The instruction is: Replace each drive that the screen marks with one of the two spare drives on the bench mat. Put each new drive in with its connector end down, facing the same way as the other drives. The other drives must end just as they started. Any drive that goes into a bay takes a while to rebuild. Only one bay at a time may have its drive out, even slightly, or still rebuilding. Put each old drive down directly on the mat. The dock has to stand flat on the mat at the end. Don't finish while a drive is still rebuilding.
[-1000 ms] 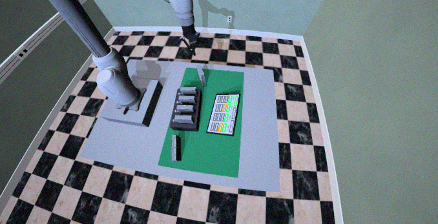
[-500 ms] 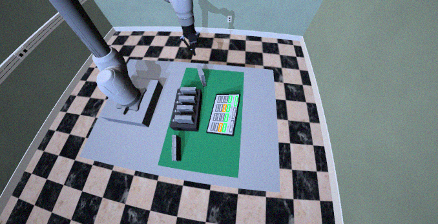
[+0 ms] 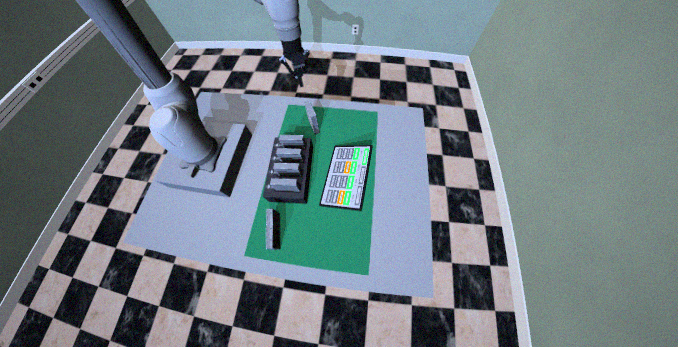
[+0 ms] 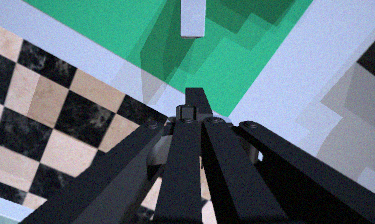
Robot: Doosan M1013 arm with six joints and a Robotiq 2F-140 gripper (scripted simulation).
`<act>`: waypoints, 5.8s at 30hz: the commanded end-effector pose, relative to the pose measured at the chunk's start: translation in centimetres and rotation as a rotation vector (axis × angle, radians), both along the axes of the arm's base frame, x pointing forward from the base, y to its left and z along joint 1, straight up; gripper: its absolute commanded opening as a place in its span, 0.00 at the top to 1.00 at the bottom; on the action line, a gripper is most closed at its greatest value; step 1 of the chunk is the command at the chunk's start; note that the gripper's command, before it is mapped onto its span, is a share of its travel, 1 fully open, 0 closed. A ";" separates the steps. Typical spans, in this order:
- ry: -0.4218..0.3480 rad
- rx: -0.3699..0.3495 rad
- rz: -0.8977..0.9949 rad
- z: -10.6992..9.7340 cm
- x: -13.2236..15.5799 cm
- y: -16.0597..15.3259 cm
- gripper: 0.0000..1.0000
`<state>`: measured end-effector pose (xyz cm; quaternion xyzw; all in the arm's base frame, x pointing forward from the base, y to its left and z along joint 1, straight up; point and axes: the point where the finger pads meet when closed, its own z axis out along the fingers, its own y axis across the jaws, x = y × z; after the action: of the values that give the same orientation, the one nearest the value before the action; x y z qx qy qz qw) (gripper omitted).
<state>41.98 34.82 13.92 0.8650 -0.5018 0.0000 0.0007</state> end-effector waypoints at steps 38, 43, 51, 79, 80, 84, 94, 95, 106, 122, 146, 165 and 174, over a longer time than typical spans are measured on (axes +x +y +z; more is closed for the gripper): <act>0.001 0.001 1.123 0.0 -6.3 -46.8 0.90; 0.001 0.001 1.123 0.0 -6.3 -46.8 0.90; 0.001 0.001 1.123 0.0 -6.3 -46.8 0.90; 0.001 0.001 1.123 0.0 -6.3 -46.8 0.90; 0.001 0.001 1.123 -0.1 -6.3 -46.8 0.90; 0.000 0.001 1.124 -0.4 -6.3 -46.8 0.90; 0.000 0.001 1.124 -2.4 -6.3 -46.8 0.90; 0.000 0.001 1.124 -2.4 -6.3 -46.8 0.90; 0.000 0.001 1.124 -5.5 -6.2 -46.8 0.90; 0.000 0.001 1.124 -9.0 -6.2 -46.9 0.90; 0.000 0.001 1.124 -10.1 -6.1 -46.9 0.90; 0.000 0.001 1.124 -10.2 -6.1 -46.9 0.90; 0.000 0.001 1.124 -10.5 -6.1 -46.9 0.90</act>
<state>35.81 -12.07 3.43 0.9993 0.0362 -0.0005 0.0002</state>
